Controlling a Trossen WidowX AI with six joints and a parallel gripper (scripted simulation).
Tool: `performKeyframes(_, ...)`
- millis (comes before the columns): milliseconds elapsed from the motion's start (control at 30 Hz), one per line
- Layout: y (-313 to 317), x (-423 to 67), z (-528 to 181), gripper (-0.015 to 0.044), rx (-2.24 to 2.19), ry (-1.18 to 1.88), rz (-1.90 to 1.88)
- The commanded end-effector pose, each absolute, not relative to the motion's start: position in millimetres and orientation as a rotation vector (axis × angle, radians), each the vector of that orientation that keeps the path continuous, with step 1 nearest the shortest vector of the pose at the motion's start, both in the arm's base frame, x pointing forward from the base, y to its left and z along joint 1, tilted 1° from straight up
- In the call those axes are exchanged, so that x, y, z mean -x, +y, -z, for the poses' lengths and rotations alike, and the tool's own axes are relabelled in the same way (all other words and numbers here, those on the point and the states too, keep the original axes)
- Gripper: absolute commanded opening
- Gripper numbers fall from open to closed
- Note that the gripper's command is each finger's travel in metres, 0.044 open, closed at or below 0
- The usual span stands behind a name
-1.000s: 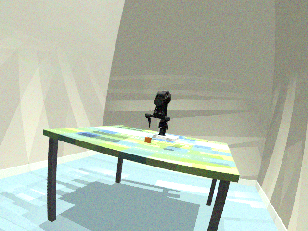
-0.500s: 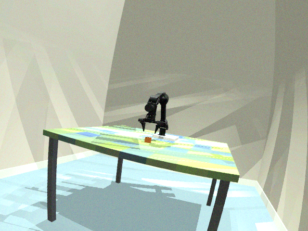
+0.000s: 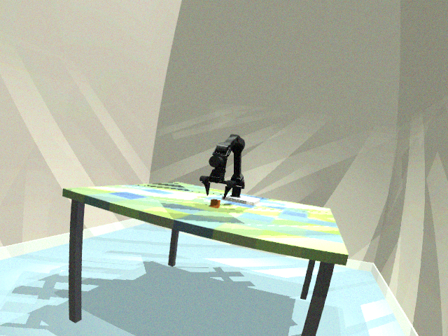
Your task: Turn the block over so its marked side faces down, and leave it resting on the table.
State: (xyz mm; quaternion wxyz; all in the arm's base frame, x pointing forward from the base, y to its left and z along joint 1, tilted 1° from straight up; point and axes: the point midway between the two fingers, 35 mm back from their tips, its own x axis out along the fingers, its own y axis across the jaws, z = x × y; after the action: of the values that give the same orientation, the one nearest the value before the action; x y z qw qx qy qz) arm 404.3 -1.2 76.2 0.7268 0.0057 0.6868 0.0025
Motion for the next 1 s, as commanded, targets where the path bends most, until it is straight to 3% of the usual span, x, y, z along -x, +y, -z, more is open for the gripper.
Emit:
performKeyframes(0,0,-403,-67,0.044,-0.015,1.526,-0.011)
performKeyframes(467,0,-403,-47,0.044,-0.015,1.528,-0.011)
performKeyframes(767,0,-403,-47,0.0204,-0.015,1.528,-0.011)
performKeyframes(967,0,-403,-47,0.0164,-0.015,1.528,-0.011)
